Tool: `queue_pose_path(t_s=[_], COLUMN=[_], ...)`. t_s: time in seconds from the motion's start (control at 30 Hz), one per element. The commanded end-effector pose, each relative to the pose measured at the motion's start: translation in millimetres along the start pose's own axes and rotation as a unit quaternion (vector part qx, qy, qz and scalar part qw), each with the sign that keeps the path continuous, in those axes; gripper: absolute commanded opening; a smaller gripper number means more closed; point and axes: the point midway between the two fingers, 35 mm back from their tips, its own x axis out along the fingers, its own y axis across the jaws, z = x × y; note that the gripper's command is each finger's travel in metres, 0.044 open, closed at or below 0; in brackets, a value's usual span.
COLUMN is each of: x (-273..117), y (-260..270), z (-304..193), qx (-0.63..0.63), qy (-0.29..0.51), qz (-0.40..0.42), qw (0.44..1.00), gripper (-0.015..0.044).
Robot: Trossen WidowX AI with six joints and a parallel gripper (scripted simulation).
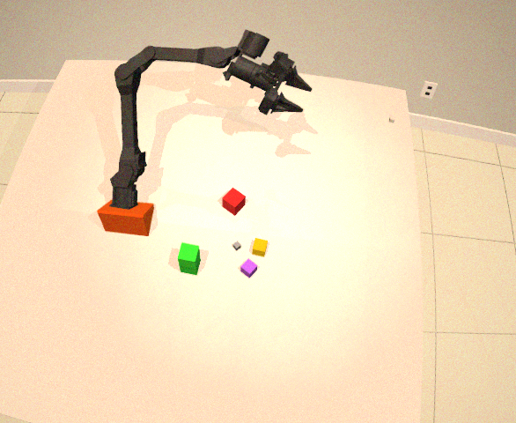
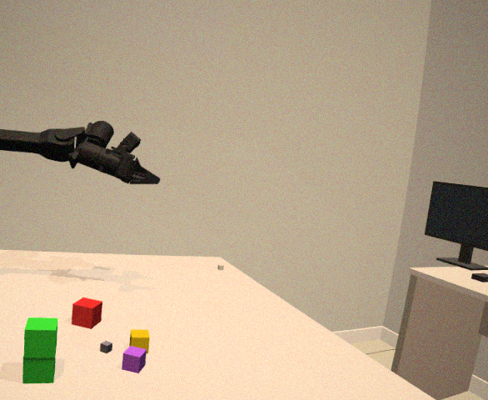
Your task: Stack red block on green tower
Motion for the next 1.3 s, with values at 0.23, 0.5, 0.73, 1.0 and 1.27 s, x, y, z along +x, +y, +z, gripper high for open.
queue_pose_path(t_s=[0.23, 0.5, 0.73, 1.0, 1.27], x=[16.3, -25.6, -48.2, -42.7, -31.0], y=[-121.3, -166.7, -169.4, -167.6, -160.7], z=[-116.2, -178.8, -194.0, -208.9, -251.0], qx=[-0.021, 0.076, 0.164, 0.163, 0.164], qy=[0.328, 0.534, 0.611, 0.611, 0.611], qz=[-0.103, -0.092, -0.060, -0.061, -0.059], qw=[0.939, 0.837, 0.772, 0.772, 0.772], gripper=[0.0440, 0.0440, 0.0440, 0.0440, 0.0440])
